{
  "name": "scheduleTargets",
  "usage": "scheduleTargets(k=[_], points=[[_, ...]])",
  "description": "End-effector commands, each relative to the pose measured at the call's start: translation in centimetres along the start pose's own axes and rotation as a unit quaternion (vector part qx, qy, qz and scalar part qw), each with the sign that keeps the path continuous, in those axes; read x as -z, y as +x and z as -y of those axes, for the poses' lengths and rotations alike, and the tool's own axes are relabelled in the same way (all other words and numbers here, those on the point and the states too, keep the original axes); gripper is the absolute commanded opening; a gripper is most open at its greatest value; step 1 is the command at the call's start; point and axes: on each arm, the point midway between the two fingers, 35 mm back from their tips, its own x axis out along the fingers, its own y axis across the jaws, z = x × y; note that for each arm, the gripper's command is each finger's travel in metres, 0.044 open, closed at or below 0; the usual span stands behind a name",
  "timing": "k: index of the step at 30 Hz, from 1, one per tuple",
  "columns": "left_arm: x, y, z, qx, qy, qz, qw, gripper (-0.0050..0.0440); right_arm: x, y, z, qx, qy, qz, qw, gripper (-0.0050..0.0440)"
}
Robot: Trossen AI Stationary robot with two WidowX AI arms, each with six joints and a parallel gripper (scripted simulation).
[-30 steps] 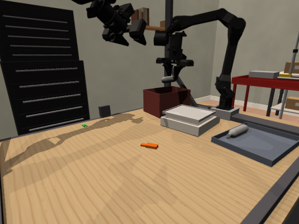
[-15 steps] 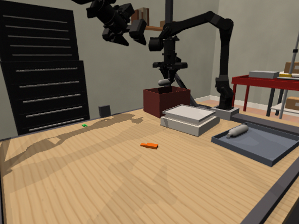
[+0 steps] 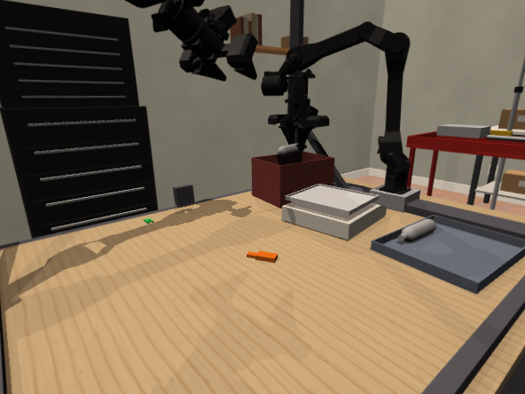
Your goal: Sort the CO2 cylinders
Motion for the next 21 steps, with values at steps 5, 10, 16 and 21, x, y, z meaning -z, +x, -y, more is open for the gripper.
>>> scheduleTargets(k=[5, 10, 16, 21], points=[[0.1, -0.5, -0.2, -0.010, 0.000, -0.006, 1.000, 0.0096, -1.3, -1.1, 0.0, 0.000, -0.001, 0.017, 1.000, 0.0440], [0.1, -0.5, -0.2, -0.010, 0.000, -0.006, 1.000, 0.0168, -1.3, -1.1, 0.0, 0.000, -0.001, 0.017, 1.000, 0.0440], [0.1, -0.6, -0.2, -0.011, -0.001, -0.008, 1.000, 0.0219, -1.3, -1.1, 0.0, 0.000, -0.001, 0.017, 1.000, 0.0440], [0.2, -2.9, -0.3, -0.015, -0.001, -0.010, 1.000, 0.0339, -1.3, -1.1, 0.0, 0.000, -0.001, 0.017, 1.000, 0.0440]])
